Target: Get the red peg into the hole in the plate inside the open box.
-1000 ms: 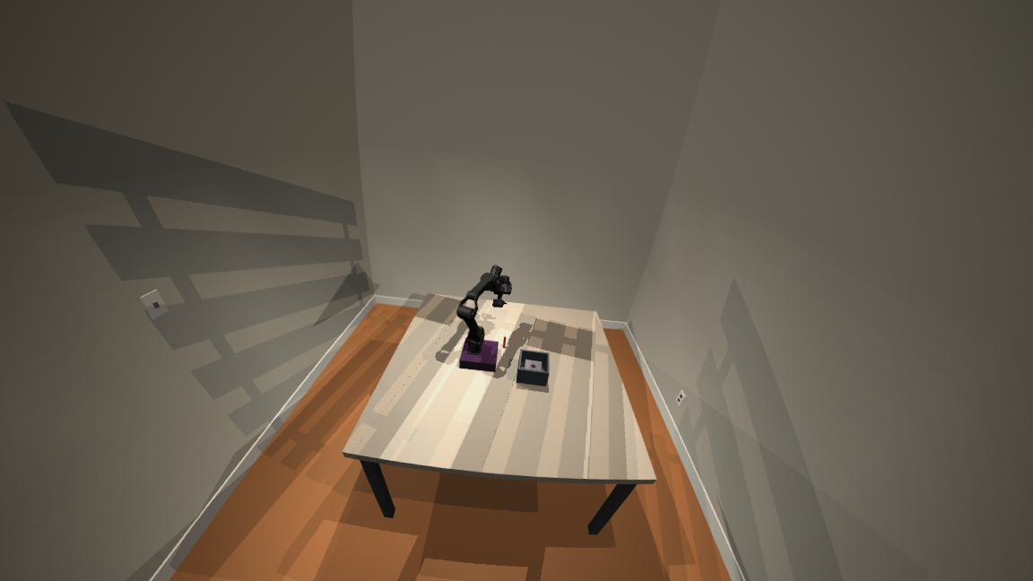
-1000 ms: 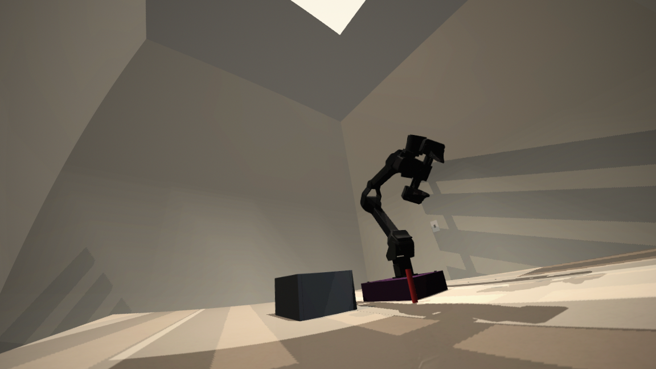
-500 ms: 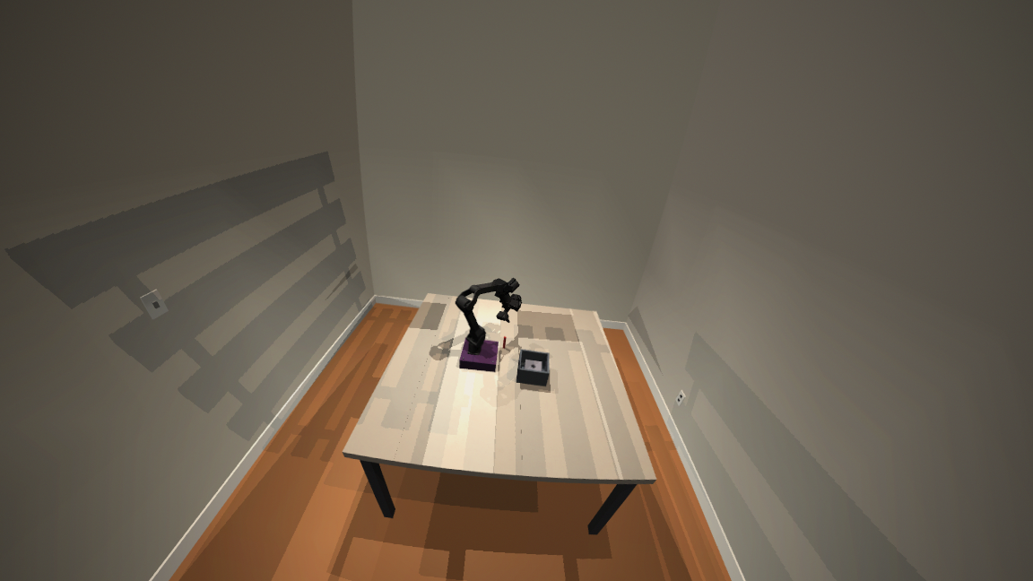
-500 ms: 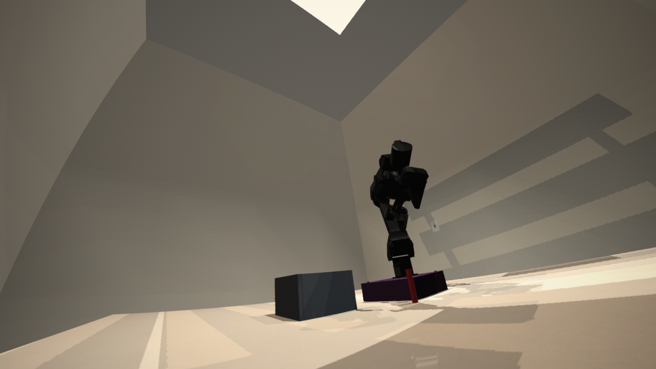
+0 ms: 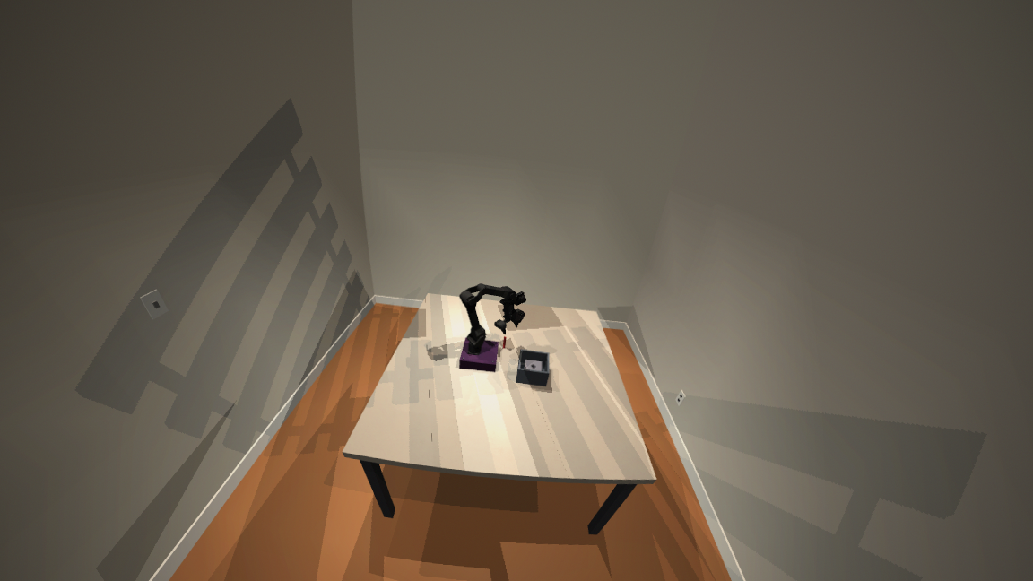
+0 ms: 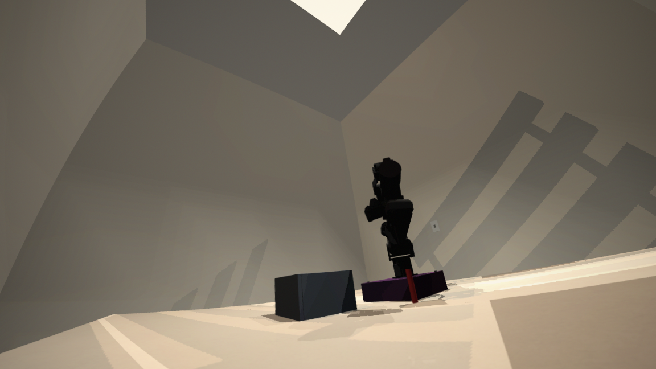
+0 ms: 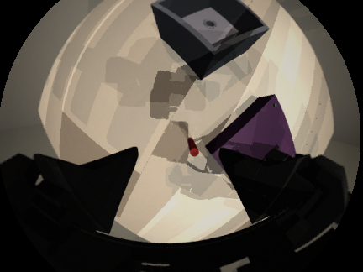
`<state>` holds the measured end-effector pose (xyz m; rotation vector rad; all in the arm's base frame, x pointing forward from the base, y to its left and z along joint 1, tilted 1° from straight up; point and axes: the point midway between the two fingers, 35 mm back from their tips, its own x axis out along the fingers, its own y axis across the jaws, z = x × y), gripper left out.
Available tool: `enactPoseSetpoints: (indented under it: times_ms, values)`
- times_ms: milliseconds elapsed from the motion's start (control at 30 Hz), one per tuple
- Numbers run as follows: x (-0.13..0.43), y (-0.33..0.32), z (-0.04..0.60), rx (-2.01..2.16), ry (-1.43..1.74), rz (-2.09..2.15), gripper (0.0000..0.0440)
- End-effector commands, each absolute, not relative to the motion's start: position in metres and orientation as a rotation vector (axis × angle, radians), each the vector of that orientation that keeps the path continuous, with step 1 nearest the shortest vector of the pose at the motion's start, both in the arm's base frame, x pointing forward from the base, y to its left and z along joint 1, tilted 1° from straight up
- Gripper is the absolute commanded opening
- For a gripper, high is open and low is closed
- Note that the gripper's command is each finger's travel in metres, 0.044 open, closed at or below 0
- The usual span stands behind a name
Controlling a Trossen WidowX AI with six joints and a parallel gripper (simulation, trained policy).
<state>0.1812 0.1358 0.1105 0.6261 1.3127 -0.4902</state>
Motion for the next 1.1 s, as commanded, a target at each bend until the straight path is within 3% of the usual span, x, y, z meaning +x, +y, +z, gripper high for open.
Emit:
enactPoseSetpoints:
  times_ms: [0, 633, 767, 1067]
  values:
    - [0.178, 0.128, 0.092, 0.639, 1.339, -0.570, 0.0440]
    - [0.173, 0.125, 0.012, 0.767, 1.322, -0.675, 0.0437]
    - [0.167, 0.122, 0.002, 0.771, 1.336, -0.704, 0.0364]
    - [0.159, 0.120, -0.001, 0.782, 1.398, -0.743, 0.0133]
